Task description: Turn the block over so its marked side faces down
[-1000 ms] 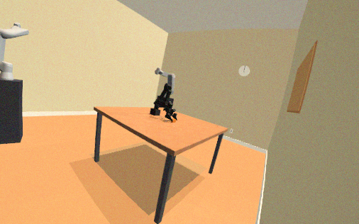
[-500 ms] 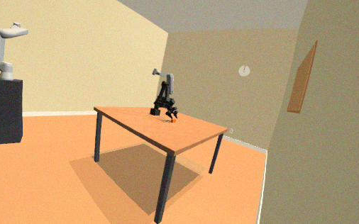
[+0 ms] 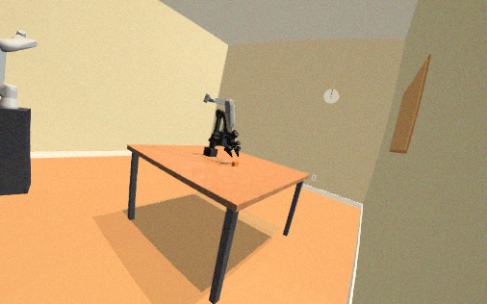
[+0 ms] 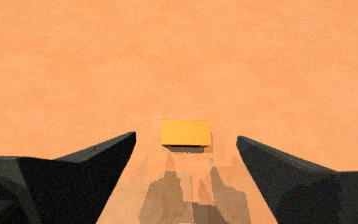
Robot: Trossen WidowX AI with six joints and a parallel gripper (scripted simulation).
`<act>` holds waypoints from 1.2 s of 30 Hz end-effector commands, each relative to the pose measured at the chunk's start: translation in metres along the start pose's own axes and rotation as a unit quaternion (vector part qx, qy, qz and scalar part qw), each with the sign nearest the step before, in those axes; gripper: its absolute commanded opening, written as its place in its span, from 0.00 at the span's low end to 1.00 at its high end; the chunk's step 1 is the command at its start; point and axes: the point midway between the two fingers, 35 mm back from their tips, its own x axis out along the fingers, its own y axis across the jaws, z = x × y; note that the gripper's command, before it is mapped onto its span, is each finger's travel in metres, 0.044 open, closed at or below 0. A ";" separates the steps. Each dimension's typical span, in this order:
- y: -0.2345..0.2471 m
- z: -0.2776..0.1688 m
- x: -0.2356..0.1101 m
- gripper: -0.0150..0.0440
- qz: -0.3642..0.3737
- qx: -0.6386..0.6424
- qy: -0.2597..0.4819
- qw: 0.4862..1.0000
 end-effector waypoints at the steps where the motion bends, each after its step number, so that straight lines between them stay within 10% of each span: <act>1: -0.001 0.002 -0.004 1.00 -0.002 -0.001 0.022 1.000; 18: -0.001 0.048 -0.007 1.00 -0.002 0.000 0.309 0.951; 36: -0.002 0.029 0.019 1.00 -0.002 0.000 0.312 0.950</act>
